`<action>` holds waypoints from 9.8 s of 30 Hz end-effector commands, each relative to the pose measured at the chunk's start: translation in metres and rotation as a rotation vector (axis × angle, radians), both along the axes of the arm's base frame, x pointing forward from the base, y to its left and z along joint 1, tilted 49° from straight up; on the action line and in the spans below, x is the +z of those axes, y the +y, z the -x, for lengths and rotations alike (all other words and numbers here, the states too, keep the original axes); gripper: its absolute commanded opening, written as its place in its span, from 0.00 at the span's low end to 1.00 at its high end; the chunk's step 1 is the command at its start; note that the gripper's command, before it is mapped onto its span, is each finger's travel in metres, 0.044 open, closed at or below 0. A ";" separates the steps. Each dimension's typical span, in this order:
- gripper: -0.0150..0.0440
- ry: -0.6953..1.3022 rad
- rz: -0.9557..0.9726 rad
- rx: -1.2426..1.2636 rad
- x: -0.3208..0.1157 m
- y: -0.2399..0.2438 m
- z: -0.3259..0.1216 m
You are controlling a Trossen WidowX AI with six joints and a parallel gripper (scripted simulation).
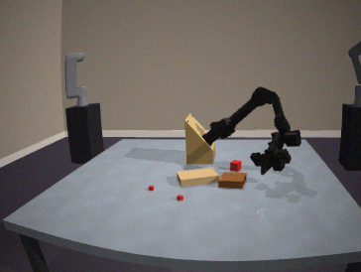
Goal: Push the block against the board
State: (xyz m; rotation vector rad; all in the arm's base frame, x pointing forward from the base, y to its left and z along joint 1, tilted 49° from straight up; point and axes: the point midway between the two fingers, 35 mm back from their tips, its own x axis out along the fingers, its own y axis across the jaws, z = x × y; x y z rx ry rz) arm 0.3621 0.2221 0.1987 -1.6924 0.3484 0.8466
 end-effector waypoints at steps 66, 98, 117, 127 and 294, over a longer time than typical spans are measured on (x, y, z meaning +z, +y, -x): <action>0.25 1.252 -0.898 -1.379 -0.117 -0.110 0.142; 0.25 1.662 -1.097 -1.962 -0.145 -0.078 0.189; 0.25 1.661 -1.093 -1.968 -0.138 -0.066 0.207; 0.25 1.658 -1.091 -1.970 -0.131 -0.061 0.220; 0.25 1.448 -0.991 -1.040 -0.246 -0.147 0.070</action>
